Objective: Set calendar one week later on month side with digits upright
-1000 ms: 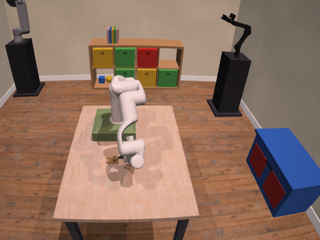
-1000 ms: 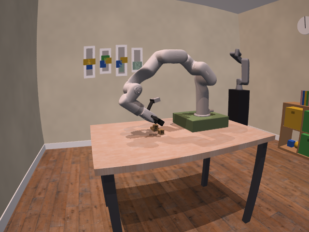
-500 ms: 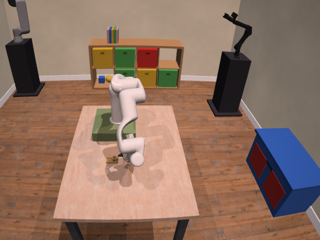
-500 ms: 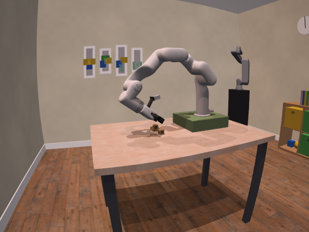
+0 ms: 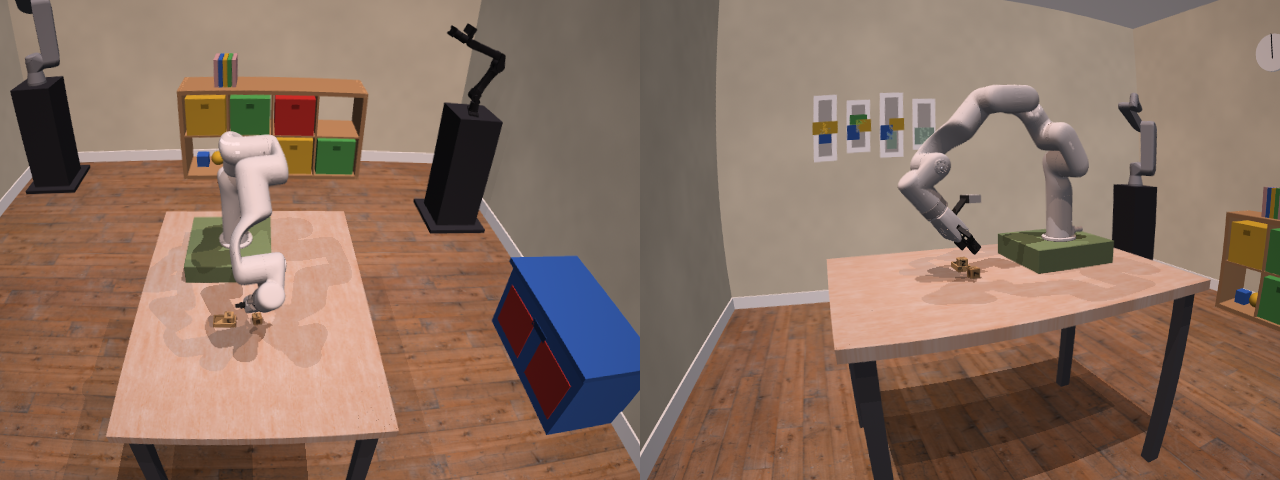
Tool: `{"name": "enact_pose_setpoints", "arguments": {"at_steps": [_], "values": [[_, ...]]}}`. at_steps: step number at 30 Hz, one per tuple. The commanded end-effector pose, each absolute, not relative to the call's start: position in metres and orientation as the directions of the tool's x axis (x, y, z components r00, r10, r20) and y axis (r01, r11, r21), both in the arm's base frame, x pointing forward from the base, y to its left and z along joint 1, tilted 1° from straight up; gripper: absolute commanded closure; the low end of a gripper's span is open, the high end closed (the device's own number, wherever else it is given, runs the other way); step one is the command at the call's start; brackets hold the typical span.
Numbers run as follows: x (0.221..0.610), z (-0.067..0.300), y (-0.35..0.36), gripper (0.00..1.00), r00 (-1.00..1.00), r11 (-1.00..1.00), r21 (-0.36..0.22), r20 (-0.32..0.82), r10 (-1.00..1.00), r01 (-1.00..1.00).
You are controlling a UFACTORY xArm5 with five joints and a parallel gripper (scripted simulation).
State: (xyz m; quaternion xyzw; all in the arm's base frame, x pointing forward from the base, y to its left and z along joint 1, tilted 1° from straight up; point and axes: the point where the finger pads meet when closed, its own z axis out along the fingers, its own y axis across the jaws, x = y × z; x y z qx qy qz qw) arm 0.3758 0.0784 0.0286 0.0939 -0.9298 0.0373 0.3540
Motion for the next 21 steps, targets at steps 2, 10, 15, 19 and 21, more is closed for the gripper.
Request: {"name": "enact_pose_setpoints", "arguments": {"at_steps": [2, 10, 15, 19, 21], "values": [[0.3763, 0.0291, 0.0785, 0.31, -0.763, 0.98, -0.003, 0.627, -0.155, -0.201], [0.3734, 0.0311, 0.0782, 0.31, -0.852, 0.98, -0.002, 0.495, -0.173, -0.201], [0.3719, 0.0321, 0.078, 0.31, -0.875, 0.98, -0.002, 0.45, -0.178, -0.201], [0.3716, 0.032, 0.078, 0.31, -0.887, 0.98, -0.002, 0.424, -0.181, -0.201], [0.3713, 0.032, 0.0779, 0.31, -0.896, 0.98, -0.002, 0.405, -0.183, -0.201]]}}
